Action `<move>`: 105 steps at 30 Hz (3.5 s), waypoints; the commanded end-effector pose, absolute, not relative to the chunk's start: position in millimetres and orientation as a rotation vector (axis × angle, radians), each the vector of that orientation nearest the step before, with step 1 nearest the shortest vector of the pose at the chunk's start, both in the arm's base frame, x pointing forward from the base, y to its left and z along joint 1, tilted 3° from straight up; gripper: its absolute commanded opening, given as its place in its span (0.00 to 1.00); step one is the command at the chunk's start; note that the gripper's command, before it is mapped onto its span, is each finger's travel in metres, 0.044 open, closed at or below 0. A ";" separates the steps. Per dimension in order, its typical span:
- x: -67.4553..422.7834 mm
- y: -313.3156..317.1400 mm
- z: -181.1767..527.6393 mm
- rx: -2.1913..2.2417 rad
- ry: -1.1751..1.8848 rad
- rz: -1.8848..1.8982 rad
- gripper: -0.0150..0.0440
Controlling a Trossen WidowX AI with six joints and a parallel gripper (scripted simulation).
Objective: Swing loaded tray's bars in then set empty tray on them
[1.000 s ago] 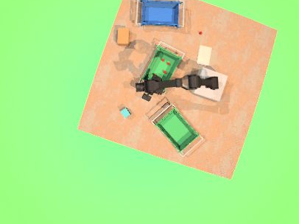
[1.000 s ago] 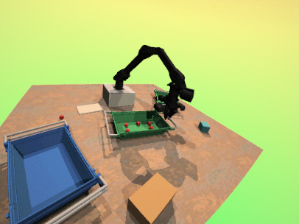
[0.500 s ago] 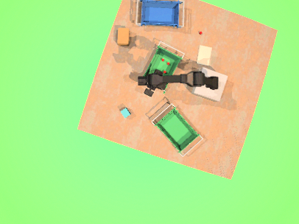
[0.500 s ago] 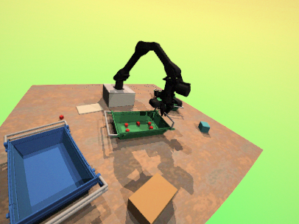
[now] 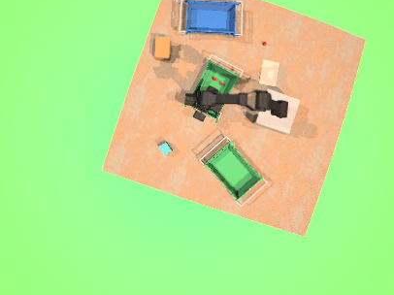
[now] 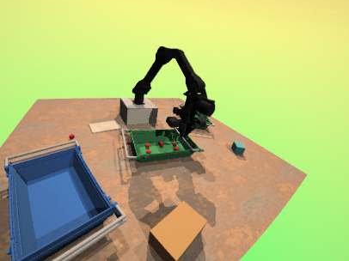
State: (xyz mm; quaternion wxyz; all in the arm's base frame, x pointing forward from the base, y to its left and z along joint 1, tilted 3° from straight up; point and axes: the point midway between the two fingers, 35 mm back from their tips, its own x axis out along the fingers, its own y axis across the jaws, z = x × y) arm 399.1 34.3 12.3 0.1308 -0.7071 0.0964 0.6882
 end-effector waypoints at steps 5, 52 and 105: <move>401.2 36.2 45.3 -2.071 0.265 1.978 0.39; 405.6 -9.9 134.9 -1.787 0.648 1.732 0.39; 314.7 -232.9 15.2 0.274 1.515 -0.222 0.39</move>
